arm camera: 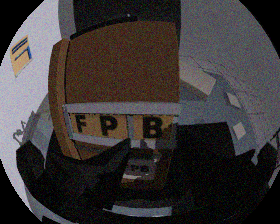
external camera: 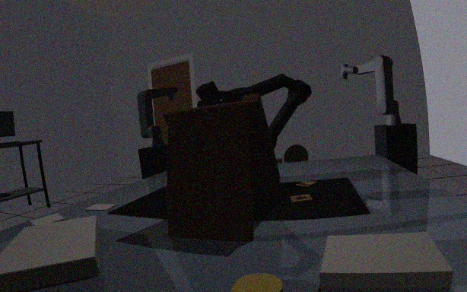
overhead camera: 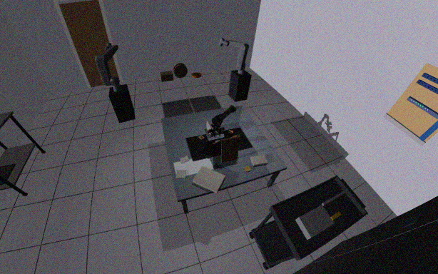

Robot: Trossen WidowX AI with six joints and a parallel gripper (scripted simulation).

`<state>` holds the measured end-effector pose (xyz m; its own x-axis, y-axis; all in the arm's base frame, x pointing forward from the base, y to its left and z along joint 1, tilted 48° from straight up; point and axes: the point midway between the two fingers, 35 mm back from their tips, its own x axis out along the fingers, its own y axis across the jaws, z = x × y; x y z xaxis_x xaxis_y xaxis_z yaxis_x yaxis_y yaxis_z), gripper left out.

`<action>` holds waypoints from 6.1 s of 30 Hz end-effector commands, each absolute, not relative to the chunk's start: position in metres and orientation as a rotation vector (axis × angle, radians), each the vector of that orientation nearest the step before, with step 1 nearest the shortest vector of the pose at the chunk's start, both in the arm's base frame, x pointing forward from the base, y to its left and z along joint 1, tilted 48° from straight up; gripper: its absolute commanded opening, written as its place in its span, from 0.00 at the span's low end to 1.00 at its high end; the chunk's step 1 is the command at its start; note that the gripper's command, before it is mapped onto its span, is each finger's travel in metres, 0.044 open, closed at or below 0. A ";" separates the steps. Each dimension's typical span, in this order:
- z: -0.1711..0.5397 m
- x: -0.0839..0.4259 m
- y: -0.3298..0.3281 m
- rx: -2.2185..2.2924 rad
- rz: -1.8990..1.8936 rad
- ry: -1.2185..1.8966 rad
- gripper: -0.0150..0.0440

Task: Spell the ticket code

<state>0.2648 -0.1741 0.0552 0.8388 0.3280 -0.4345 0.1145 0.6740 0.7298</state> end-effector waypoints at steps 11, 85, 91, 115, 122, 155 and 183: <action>0.055 0.265 -0.174 0.835 0.128 0.579 0.25; 0.029 0.305 -0.199 0.769 0.431 1.224 0.25; 0.028 0.308 -0.198 0.769 0.431 1.224 0.25; 0.024 0.315 -0.194 0.769 0.431 1.223 0.25; 0.027 0.314 -0.193 0.769 0.431 1.223 0.25; 0.035 0.316 -0.185 0.770 0.432 1.223 0.25; 0.046 0.291 -0.195 0.770 0.431 1.225 0.25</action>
